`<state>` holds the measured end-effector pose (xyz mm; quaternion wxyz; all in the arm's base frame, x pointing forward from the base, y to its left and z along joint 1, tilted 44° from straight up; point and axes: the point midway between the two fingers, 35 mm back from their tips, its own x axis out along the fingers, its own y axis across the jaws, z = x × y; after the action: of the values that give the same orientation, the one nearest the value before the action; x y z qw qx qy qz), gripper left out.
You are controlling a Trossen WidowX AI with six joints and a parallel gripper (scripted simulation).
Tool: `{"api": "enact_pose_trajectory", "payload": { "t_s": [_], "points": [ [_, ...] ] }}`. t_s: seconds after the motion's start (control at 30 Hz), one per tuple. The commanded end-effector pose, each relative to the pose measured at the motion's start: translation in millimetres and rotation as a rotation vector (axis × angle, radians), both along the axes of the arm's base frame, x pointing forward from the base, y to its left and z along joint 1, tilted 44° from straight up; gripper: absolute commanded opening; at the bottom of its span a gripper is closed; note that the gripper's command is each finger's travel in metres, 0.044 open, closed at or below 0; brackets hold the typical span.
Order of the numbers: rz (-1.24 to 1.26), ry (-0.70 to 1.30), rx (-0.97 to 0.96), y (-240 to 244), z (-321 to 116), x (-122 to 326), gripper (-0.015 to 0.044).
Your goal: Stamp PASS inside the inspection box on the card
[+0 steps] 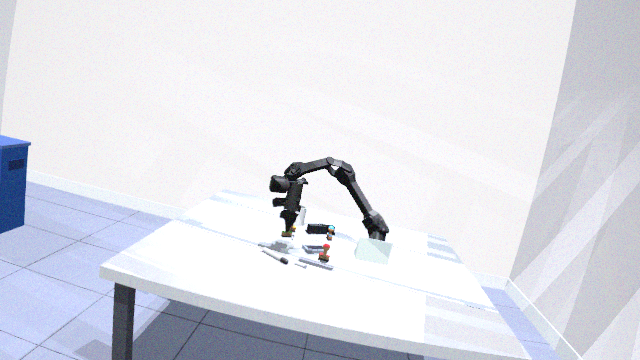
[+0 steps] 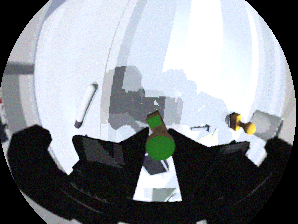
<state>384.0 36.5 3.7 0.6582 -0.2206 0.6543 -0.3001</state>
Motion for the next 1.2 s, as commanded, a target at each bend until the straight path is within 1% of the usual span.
{"api": "enact_pose_trajectory", "payload": {
  "t_s": [0.0, 1.17],
  "points": [
    [-0.005, -0.003, 0.004, 2, 2, 0, 0.0],
    [-0.006, -0.002, 0.008, 14, 14, 1, 0.0]
  ]
}}
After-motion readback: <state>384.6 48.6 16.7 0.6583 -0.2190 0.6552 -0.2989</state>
